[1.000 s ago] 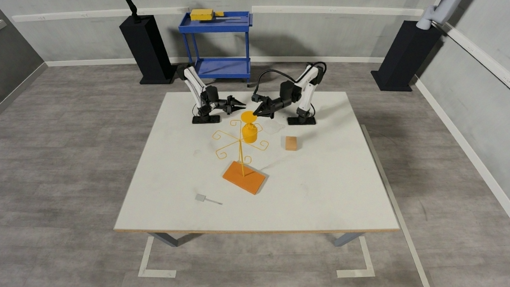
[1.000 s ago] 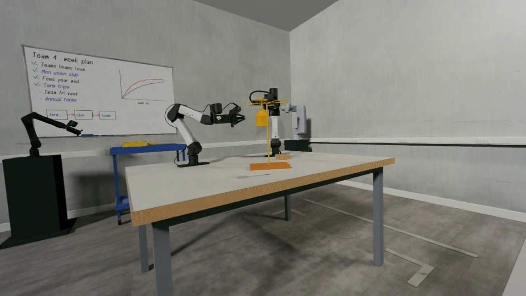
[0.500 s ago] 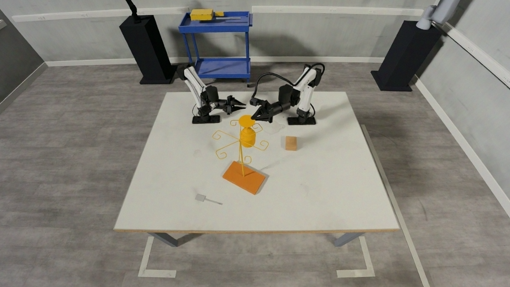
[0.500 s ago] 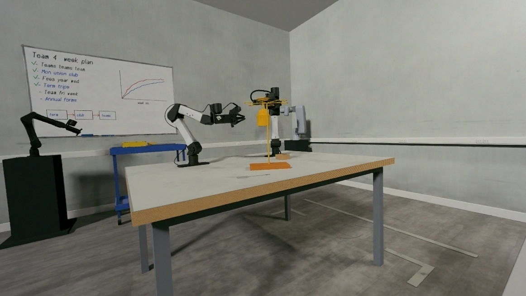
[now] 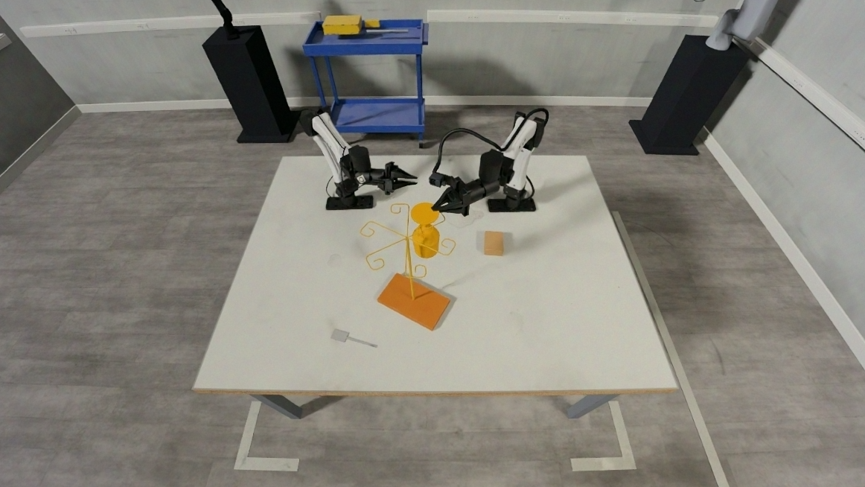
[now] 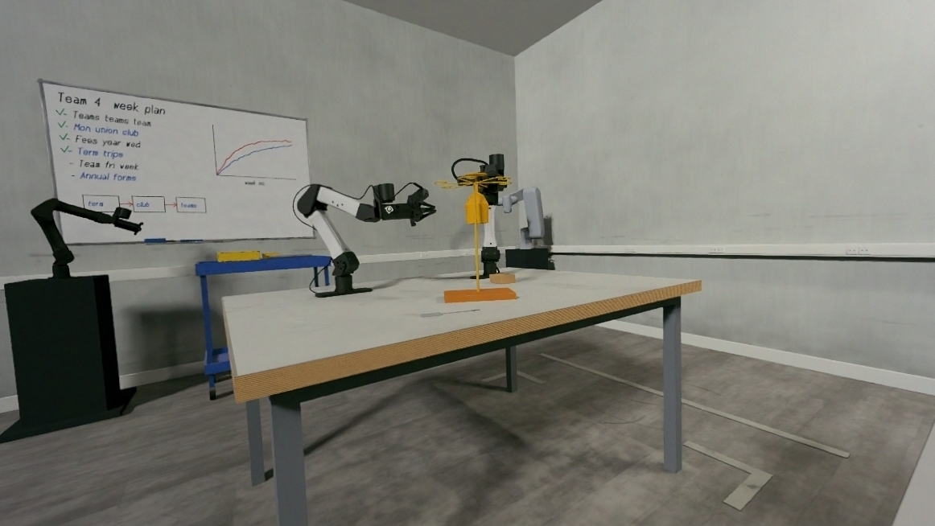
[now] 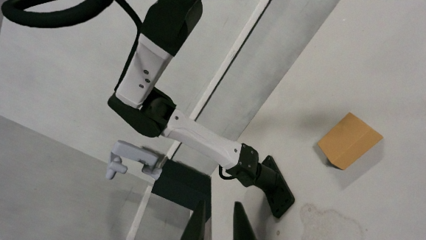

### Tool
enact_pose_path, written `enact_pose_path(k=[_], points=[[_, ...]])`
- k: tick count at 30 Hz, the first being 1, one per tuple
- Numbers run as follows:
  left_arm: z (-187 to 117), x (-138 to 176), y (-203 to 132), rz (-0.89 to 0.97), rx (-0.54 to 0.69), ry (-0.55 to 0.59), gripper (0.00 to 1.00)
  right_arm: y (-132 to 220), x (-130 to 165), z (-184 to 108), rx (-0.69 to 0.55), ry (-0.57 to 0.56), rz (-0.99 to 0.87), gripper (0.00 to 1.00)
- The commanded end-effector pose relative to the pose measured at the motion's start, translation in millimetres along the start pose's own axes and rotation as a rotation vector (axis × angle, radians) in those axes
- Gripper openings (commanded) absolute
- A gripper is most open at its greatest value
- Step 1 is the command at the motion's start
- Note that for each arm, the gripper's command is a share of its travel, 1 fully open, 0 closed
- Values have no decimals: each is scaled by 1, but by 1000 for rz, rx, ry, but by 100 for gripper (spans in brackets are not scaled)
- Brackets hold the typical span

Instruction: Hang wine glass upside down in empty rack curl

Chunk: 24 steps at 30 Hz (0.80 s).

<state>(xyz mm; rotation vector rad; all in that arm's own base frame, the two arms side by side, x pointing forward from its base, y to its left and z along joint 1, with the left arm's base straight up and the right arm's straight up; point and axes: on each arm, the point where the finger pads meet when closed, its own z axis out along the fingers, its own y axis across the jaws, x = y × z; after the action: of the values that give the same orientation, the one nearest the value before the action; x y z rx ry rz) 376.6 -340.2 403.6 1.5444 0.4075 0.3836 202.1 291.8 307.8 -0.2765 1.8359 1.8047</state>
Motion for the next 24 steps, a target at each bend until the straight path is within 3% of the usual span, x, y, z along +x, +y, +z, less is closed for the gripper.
enact_pose_path(k=[1, 24], points=[[-2, 4, 32, 56, -87, -16, 0, 31, -14, -1, -75, -36, -72, 17], [-4, 11, 36, 61, -94, 2, 0, 27, -14, -1, -66, -33, -65, 17]])
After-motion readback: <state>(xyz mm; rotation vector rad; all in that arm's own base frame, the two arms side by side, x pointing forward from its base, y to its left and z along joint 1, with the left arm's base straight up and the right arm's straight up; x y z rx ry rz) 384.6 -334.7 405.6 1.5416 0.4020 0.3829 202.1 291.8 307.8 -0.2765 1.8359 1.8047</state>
